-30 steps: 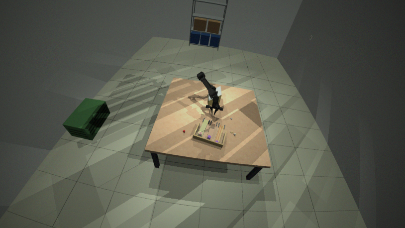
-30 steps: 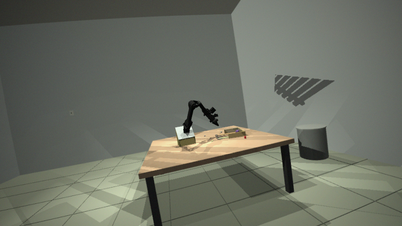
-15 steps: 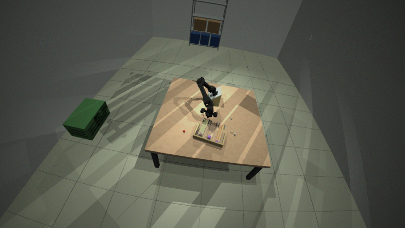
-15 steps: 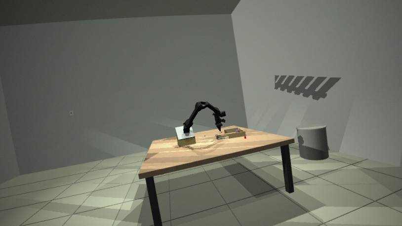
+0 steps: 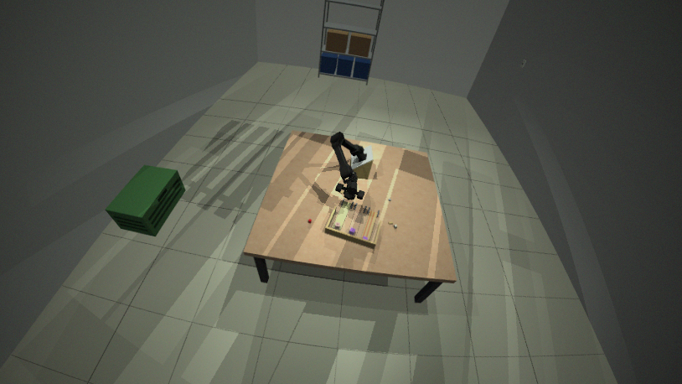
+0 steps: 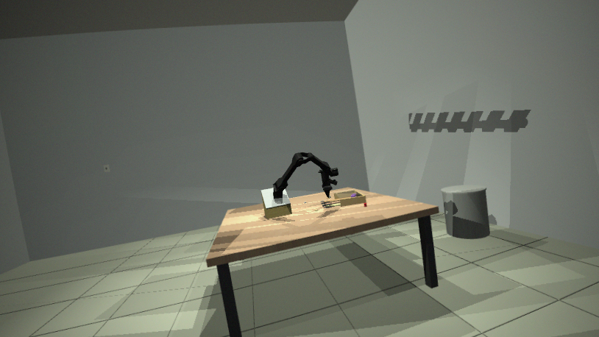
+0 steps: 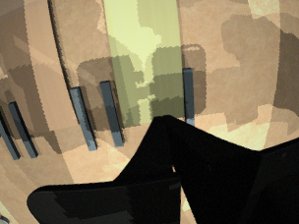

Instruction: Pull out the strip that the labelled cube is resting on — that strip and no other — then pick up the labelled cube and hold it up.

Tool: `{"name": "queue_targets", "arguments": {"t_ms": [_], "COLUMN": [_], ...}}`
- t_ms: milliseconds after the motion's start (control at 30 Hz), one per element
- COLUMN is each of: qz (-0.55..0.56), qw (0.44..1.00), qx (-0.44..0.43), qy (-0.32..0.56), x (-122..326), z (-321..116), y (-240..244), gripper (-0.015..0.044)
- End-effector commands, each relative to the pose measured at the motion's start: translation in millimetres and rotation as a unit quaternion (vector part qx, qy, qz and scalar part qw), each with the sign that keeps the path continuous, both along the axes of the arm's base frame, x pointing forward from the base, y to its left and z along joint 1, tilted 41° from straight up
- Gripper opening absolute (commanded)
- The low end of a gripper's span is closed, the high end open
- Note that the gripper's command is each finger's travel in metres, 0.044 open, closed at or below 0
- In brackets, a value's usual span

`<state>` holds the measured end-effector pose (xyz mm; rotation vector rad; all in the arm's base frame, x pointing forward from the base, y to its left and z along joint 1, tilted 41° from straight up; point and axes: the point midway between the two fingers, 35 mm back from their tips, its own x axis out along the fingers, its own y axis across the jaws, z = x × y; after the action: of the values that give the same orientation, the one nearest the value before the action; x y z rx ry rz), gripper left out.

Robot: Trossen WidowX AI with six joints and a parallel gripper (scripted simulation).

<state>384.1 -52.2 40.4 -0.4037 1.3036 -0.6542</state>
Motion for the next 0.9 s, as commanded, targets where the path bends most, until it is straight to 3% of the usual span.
{"name": "queue_targets", "arguments": {"t_ms": [0, 867], "qz": [0.000, 0.000], "qw": [1.000, 1.000], "qx": [0.002, 0.001], "qy": [0.003, 0.003], "x": [0.3, 2.8], "z": [-6.7, -37.9], "y": [-4.3, -33.5], "gripper": [0.0000, 0.0000]}}
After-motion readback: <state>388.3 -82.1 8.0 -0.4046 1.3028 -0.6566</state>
